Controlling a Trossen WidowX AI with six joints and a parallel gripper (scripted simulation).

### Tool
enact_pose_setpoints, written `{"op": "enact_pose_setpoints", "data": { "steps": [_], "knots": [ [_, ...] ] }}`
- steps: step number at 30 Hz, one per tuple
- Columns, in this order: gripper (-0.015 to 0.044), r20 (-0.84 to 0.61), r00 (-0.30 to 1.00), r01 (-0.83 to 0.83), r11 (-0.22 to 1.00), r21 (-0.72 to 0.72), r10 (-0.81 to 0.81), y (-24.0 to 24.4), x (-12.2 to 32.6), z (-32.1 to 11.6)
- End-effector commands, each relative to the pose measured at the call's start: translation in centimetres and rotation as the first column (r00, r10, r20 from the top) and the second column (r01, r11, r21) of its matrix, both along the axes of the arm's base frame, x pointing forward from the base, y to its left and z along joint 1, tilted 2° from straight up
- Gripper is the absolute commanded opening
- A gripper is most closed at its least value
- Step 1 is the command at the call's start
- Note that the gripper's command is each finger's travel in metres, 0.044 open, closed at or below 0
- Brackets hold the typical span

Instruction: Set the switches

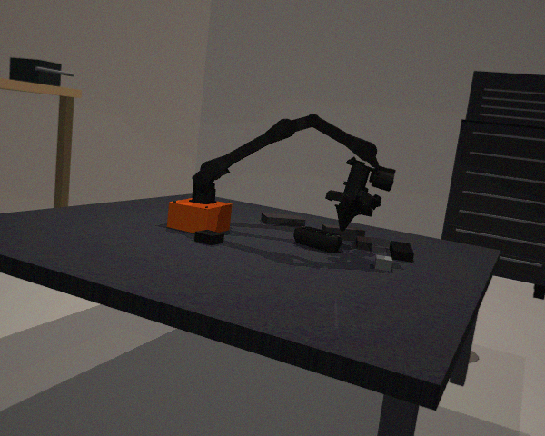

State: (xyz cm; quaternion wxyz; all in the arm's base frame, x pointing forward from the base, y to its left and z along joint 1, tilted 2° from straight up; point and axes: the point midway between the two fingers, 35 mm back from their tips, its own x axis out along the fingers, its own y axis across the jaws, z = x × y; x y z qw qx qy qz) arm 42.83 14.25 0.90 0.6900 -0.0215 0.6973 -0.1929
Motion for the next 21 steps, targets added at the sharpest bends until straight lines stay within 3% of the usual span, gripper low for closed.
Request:
{"op": "enact_pose_setpoints", "data": {
  "steps": [1, 21],
  "knots": [
    [0.0, -0.011, 1.0, -0.007, 1.0, -0.004, 0.007, 0.0, 0.0, 0.0],
    [0.0, -0.012, 1.0, -0.007, 1.0, -0.004, 0.007, 0.0, 0.1, -3.2]
  ]
}}
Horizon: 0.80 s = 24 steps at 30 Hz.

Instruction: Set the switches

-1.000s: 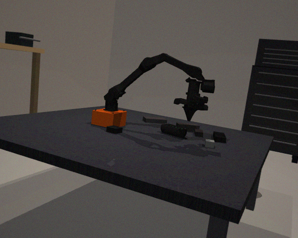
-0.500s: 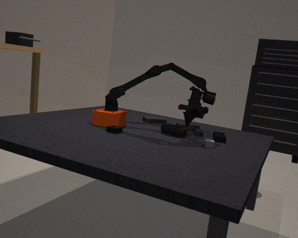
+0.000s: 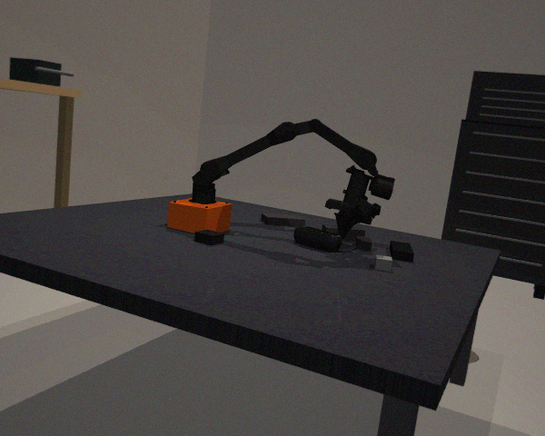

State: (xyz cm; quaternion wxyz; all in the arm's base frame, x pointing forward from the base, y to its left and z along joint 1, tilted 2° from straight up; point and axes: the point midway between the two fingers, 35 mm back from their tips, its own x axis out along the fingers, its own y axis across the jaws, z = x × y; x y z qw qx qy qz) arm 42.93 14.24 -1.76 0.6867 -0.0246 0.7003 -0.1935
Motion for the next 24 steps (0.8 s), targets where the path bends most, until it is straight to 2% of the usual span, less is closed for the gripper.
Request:
{"op": "enact_pose_setpoints", "data": {
  "steps": [1, 12, 24],
  "knots": [
    [0.0, -0.002, 1.0, -0.005, 1.0, 0.0, 0.005, 0.0, 0.0, -0.7],
    [0.0, -0.002, 1.0, -0.005, 1.0, 0.0, 0.005, -0.1, 0.0, -2.5],
    [0.0, -0.002, 1.0, -0.005, 1.0, 0.0, 0.005, -0.4, -0.1, -2.6]
  ]
}}
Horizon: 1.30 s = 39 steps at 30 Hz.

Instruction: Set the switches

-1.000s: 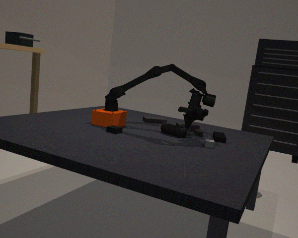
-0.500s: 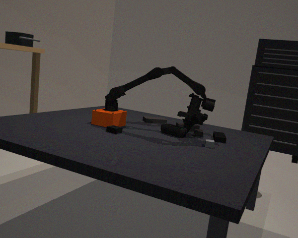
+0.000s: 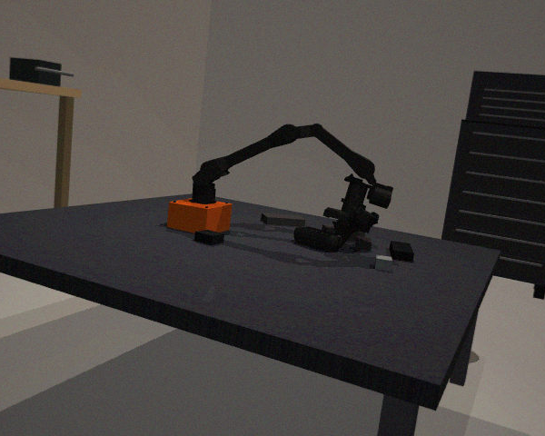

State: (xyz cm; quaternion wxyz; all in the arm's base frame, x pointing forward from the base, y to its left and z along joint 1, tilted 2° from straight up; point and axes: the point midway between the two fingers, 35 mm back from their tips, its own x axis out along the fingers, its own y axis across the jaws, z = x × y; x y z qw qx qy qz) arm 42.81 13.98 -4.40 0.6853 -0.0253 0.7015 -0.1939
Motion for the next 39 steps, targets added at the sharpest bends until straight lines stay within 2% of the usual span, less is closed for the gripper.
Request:
{"op": "enact_pose_setpoints", "data": {
  "steps": [1, 39],
  "knots": [
    [0.0, 0.002, 1.0, -0.005, 1.0, 0.001, 0.005, -0.1, 0.0, 0.1],
    [0.0, 0.002, 1.0, -0.005, 1.0, -0.001, 0.005, -2.3, -0.7, 0.1]
  ]
}}
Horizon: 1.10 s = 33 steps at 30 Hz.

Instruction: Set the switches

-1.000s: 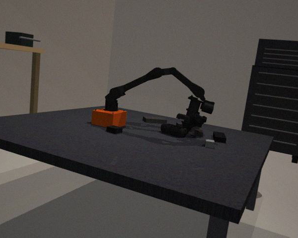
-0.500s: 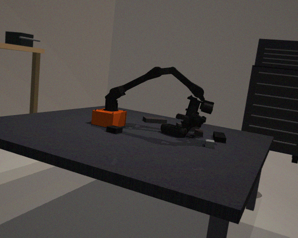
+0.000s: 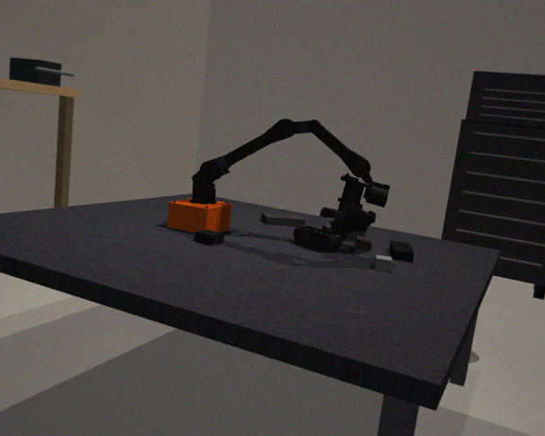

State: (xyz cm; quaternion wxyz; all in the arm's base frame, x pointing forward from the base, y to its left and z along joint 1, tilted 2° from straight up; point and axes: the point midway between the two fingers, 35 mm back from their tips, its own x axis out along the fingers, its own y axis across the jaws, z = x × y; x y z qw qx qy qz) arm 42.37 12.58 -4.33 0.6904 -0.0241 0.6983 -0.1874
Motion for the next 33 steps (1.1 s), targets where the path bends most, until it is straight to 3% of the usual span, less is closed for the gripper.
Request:
{"op": "enact_pose_setpoints", "data": {
  "steps": [1, 33],
  "knots": [
    [0.0, -0.01, 1.0, 0.004, 1.0, -0.011, -0.004, -1.0, -0.2, 0.0],
    [0.0, -0.01, 1.0, 0.004, 1.0, -0.012, -0.004, -2.9, -0.9, 0.0]
  ]
}}
